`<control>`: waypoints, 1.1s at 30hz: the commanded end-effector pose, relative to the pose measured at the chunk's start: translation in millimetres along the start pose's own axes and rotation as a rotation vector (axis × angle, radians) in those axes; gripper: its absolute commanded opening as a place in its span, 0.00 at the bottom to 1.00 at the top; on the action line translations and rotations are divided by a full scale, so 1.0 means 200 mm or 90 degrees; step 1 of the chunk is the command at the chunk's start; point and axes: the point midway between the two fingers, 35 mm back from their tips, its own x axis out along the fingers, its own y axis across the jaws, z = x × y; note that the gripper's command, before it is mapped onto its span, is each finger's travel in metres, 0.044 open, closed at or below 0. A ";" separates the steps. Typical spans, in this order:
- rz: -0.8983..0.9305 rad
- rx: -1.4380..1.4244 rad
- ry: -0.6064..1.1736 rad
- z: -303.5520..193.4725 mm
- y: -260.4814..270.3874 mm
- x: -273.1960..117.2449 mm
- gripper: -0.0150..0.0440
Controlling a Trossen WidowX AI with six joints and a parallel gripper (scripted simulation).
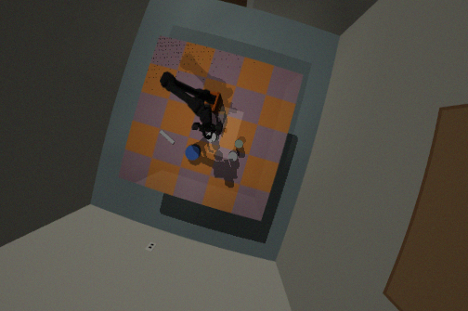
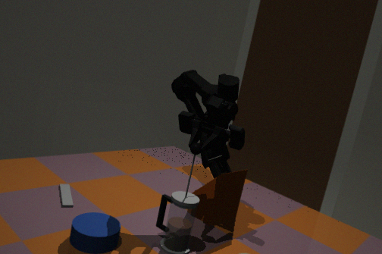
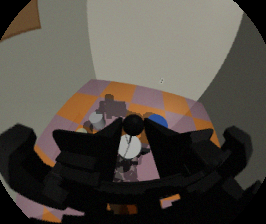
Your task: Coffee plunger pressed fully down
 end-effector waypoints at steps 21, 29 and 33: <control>0.003 -0.003 0.004 -0.10 0.03 0.10 0.46; 0.004 -0.002 0.005 -0.15 0.04 0.15 0.46; 0.005 -0.002 0.006 -0.18 0.04 0.17 0.46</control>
